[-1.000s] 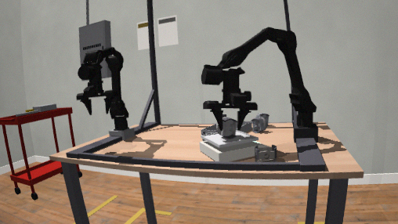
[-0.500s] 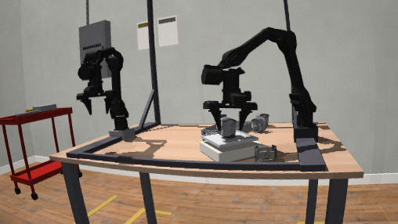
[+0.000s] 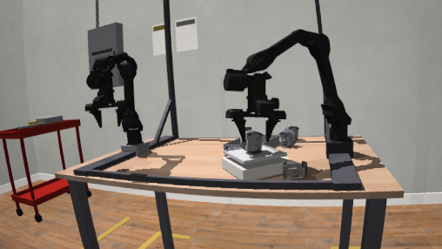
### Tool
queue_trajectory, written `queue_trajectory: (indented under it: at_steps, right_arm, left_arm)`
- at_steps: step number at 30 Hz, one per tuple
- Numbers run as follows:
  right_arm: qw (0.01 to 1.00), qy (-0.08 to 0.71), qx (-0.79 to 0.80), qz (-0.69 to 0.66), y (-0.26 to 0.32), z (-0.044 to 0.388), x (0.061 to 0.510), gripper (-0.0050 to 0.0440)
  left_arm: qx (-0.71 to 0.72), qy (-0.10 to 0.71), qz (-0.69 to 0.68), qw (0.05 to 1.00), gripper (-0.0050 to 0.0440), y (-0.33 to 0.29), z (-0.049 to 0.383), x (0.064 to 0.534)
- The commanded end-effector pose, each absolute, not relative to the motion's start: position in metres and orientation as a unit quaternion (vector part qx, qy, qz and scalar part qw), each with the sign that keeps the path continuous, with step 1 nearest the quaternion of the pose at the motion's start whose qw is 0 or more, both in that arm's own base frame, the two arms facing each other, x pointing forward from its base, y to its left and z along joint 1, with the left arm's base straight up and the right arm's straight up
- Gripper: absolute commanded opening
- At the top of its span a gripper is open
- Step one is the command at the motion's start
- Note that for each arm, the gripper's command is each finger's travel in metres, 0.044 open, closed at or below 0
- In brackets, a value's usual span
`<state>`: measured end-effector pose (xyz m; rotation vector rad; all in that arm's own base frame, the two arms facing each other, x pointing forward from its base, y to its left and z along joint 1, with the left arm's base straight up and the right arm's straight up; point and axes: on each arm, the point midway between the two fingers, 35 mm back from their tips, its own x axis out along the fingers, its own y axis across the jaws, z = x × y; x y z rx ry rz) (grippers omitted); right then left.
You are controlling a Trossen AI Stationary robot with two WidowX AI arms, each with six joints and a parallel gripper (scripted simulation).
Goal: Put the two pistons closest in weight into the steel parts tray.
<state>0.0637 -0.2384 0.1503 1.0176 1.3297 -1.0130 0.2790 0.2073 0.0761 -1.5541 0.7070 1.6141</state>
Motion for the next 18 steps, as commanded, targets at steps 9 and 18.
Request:
queue_trajectory:
  at_steps: [9, 18]
  right_arm:
    - [0.567, 0.554, 0.426, -0.436, -0.243, 0.159, 0.065, 0.04]
    - [0.567, 0.554, 0.426, -0.436, -0.243, 0.159, 0.065, 0.04]
  left_arm:
    - [-0.62, 0.254, 0.622, 0.405, 0.0378, 0.207, 0.117, 0.285]
    - [-0.62, 0.254, 0.622, 0.405, 0.0378, 0.205, 0.129, 0.284]
